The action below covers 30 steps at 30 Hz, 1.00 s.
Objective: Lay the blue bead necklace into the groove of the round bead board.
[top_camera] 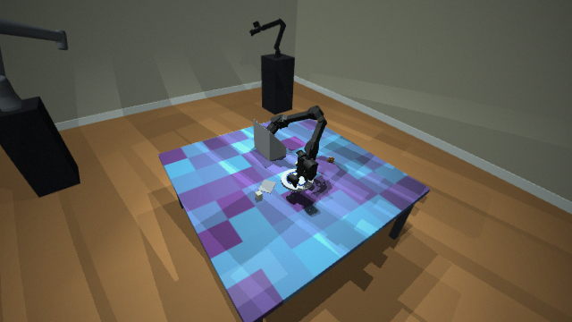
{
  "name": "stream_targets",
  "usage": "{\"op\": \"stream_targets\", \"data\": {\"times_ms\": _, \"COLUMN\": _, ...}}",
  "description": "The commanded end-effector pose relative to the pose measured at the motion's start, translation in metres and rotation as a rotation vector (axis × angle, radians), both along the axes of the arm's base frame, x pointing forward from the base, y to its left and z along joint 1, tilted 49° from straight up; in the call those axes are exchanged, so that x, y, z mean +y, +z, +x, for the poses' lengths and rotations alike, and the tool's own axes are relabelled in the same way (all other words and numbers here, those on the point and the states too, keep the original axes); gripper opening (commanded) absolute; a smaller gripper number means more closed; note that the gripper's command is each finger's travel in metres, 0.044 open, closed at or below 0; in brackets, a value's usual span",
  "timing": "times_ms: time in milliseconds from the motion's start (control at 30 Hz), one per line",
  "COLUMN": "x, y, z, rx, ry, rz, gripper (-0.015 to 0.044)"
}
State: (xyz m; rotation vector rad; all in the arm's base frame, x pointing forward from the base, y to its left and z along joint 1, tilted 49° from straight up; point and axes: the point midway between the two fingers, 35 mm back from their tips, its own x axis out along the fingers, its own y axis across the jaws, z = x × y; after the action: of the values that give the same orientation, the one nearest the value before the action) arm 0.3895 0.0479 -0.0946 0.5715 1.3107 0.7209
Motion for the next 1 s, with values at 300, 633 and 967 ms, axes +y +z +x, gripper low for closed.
{"op": "stream_targets", "data": {"times_ms": 300, "x": -0.023, "y": 0.02, "z": -0.013, "rx": 0.023, "ry": -0.019, "rz": 0.003, "gripper": 0.023}}
{"op": "stream_targets", "data": {"times_ms": 633, "x": -0.017, "y": 0.015, "z": -0.009, "rx": 0.009, "ry": -0.022, "rz": 0.004, "gripper": 0.012}}
{"op": "stream_targets", "data": {"times_ms": 967, "x": -0.007, "y": 0.007, "z": -0.009, "rx": 0.015, "ry": -0.02, "rz": 0.004, "gripper": 0.012}}
